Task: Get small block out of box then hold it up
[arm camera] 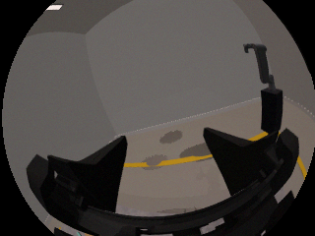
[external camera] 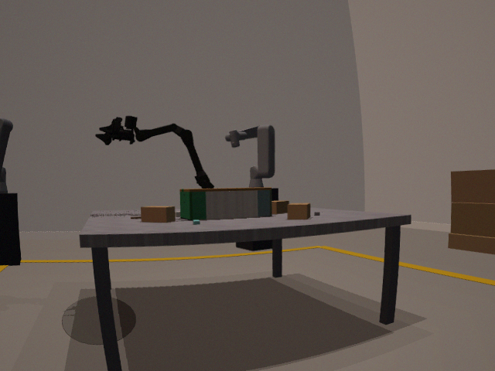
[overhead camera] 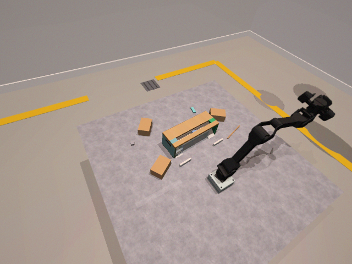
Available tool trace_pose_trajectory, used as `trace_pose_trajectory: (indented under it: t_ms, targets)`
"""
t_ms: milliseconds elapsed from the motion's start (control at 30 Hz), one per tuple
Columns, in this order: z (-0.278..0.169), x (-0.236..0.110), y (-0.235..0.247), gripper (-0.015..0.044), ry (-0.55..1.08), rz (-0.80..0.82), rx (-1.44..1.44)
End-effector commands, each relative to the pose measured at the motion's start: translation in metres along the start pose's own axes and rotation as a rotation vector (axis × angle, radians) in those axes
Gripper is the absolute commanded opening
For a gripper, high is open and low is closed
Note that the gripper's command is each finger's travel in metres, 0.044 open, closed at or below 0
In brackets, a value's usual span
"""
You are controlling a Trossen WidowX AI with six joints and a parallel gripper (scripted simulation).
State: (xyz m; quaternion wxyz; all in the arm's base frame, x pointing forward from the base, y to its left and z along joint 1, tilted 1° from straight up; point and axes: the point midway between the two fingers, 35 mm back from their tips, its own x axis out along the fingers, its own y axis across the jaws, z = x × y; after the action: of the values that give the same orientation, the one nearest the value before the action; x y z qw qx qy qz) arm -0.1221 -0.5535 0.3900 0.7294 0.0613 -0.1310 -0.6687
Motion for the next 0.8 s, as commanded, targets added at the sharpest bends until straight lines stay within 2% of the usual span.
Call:
trace_pose_trajectory:
  t_ms: [0,200,400,600,767]
  targets:
    - [-0.002,0.001,0.002,0.0400,0.005,0.002,-0.002]
    - [-0.059,0.012,0.081,0.0400,0.172,0.078,-0.099]
    - [-0.120,0.002,0.166,0.0400,0.348,0.189,-0.242]
    - [-0.179,-0.034,0.250,0.0400,0.519,0.340,-0.432]
    - [-0.223,-0.083,0.312,0.0400,0.644,0.494,-0.625]
